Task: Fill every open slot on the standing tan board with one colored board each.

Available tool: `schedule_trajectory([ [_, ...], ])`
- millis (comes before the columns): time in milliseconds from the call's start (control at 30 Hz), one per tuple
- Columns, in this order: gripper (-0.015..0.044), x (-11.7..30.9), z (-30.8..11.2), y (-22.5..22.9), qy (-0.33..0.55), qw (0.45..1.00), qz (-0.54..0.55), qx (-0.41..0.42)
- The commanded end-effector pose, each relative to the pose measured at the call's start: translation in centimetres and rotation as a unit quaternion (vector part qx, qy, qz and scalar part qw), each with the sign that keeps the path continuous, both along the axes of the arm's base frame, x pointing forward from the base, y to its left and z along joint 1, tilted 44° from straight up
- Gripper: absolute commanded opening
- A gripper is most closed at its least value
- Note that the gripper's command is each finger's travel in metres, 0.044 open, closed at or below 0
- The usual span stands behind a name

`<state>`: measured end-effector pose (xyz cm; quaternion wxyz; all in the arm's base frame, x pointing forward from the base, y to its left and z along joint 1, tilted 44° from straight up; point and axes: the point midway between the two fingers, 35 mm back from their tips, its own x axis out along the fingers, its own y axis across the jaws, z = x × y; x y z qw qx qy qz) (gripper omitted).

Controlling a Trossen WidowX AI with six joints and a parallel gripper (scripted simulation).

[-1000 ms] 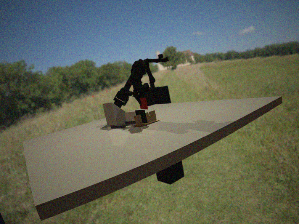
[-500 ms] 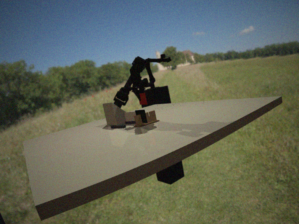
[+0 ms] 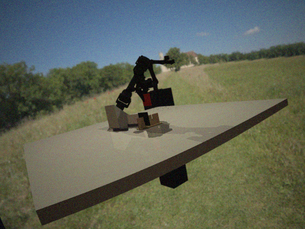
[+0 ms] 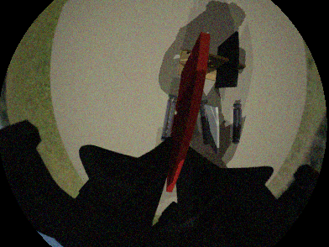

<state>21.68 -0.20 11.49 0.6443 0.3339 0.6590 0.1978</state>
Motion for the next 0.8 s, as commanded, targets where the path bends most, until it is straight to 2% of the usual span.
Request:
schedule_trajectory([
  [0, 0.0000, 1.2, -0.2, -0.6, -0.007, 1.000, 0.005, -0.002],
  [767, 0.0000, 6.3, -2.0, -2.8, -0.021, 1.000, 0.018, -0.004],
])
